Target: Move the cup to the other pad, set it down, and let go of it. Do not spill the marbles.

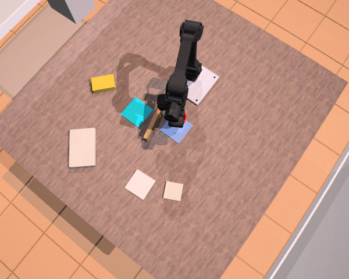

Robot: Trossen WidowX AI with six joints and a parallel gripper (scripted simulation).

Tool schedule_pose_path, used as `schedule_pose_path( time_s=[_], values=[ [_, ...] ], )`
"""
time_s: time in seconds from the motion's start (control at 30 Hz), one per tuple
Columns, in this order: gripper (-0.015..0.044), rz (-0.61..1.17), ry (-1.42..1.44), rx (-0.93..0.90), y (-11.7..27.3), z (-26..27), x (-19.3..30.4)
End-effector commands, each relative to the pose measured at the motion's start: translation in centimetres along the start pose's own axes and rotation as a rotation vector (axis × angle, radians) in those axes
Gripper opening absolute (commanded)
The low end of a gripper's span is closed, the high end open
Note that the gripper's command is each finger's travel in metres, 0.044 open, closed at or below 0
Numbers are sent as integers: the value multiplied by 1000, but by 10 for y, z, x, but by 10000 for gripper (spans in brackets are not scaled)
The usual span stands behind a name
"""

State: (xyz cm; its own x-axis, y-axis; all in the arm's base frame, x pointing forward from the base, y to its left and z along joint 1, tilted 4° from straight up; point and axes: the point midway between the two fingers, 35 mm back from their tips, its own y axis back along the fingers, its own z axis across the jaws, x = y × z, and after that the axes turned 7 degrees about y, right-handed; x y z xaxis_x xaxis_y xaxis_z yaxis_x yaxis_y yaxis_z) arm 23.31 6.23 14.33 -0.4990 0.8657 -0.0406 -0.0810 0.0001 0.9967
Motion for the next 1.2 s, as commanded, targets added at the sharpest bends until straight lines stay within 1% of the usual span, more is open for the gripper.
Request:
schedule_pose_path(
  time_s=[0.0, 1.17],
  values=[
    [0, 0, 1, 0, 0, 0, -1],
    [0, -12, -4, -2, 1, -21, -56]
  ],
)
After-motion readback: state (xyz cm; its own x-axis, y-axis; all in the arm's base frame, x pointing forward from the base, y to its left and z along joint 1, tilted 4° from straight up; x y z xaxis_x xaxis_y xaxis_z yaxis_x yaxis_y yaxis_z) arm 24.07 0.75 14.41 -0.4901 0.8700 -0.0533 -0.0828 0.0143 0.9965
